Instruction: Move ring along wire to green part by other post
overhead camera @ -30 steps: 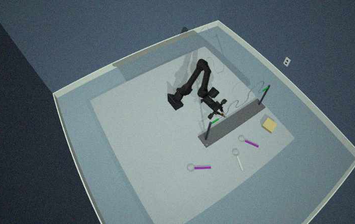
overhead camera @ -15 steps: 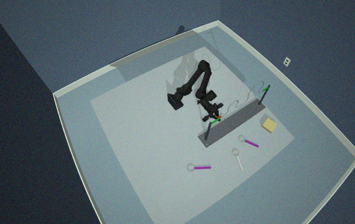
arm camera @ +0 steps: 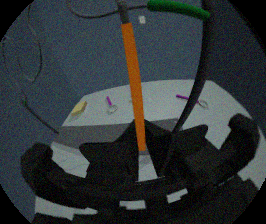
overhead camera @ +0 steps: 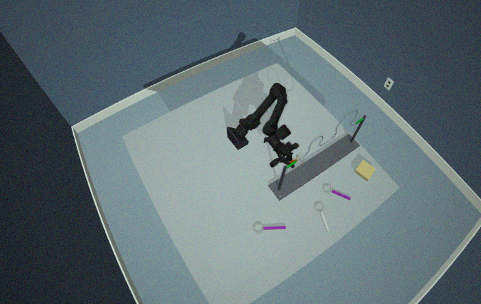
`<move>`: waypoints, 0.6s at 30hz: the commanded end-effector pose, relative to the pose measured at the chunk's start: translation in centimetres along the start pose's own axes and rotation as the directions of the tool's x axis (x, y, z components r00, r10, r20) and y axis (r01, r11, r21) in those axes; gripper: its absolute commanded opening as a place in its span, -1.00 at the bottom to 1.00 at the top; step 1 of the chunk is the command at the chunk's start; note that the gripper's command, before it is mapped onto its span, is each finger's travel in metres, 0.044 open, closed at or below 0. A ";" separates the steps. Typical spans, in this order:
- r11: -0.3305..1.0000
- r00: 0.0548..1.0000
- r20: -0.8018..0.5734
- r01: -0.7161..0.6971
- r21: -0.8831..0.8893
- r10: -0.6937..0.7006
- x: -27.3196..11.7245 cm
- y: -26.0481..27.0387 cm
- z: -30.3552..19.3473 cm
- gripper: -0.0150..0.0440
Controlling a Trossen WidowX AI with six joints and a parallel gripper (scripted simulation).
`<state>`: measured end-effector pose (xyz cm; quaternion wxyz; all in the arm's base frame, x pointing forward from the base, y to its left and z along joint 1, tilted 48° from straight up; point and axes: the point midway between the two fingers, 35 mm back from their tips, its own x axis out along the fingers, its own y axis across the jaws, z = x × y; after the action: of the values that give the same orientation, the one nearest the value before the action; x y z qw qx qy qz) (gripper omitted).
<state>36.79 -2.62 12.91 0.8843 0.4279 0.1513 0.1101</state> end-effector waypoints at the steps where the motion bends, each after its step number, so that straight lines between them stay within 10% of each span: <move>1: 1.000 1.000 0.001 0.007 -0.016 -0.007 -0.1 -0.7 0.1 -1.00; 18: 1.000 1.000 0.001 0.012 -0.026 -0.012 -0.4 -2.5 0.1 -1.00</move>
<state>36.69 -4.00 11.36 0.8892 0.4175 0.1529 0.1079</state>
